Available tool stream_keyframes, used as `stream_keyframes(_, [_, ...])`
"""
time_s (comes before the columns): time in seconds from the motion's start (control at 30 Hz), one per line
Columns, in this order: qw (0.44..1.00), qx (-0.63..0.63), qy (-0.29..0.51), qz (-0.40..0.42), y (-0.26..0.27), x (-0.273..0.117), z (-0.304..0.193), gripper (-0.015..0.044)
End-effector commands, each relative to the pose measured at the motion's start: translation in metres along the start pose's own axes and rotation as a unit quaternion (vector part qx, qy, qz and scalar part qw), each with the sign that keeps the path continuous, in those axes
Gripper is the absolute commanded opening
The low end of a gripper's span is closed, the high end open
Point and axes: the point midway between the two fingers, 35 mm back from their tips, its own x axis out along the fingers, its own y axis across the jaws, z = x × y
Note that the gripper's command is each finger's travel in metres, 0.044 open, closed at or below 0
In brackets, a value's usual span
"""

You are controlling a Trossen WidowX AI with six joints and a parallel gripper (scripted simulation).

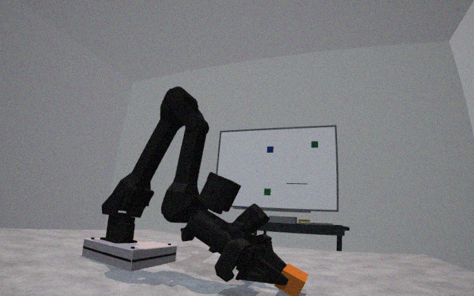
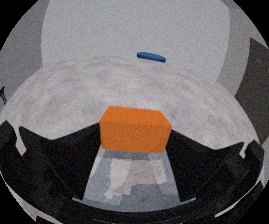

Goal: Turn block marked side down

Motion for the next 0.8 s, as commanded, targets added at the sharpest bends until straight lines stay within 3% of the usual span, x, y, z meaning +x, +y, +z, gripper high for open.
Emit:
stream_keyframes(0.0, [1.000,0.002,-0.002,0.002,0.0005,-0.0003,0.0006,0.0000])
stream_keyframes(0.57, [1.000,0.002,-0.002,0.002,0.0005,-0.0003,0.0006,0.0440])
stream_keyframes(0.77, [1.000,0.002,-0.002,0.002,0.0005,-0.0003,0.0006,0.0440])
